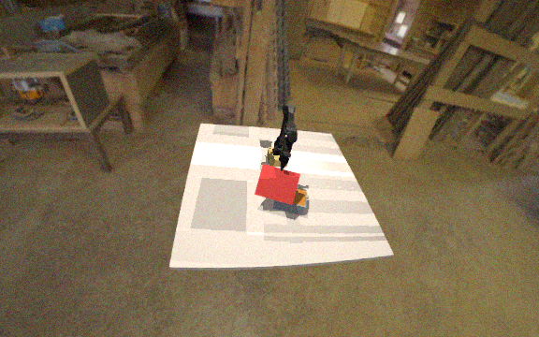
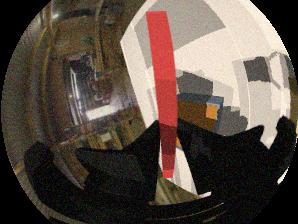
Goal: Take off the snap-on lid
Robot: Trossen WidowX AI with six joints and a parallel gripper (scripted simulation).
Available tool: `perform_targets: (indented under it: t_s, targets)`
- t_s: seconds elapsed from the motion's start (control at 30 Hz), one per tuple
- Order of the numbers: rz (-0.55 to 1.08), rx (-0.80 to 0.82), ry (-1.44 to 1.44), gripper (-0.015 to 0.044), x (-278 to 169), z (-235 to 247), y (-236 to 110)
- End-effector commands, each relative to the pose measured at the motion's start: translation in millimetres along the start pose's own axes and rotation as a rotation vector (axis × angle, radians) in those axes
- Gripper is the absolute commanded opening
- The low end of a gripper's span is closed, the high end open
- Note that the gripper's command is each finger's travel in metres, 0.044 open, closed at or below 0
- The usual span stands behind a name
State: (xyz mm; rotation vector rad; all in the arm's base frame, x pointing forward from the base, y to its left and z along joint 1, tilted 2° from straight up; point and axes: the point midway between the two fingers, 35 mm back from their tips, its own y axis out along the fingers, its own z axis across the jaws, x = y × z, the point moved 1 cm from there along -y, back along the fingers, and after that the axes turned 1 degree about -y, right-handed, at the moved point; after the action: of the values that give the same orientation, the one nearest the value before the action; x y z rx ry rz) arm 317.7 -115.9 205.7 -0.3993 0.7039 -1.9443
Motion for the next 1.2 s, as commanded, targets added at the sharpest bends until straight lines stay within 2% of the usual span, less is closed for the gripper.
perform_targets:
  t_s: [0.0,1.17]
  targets:
    - [0.006,0.021,-0.002,0.0,5.8,3.8,-4.7]
    - [0.002,0.02,-0.008,0.0,75.4,-2.7,-10.6]
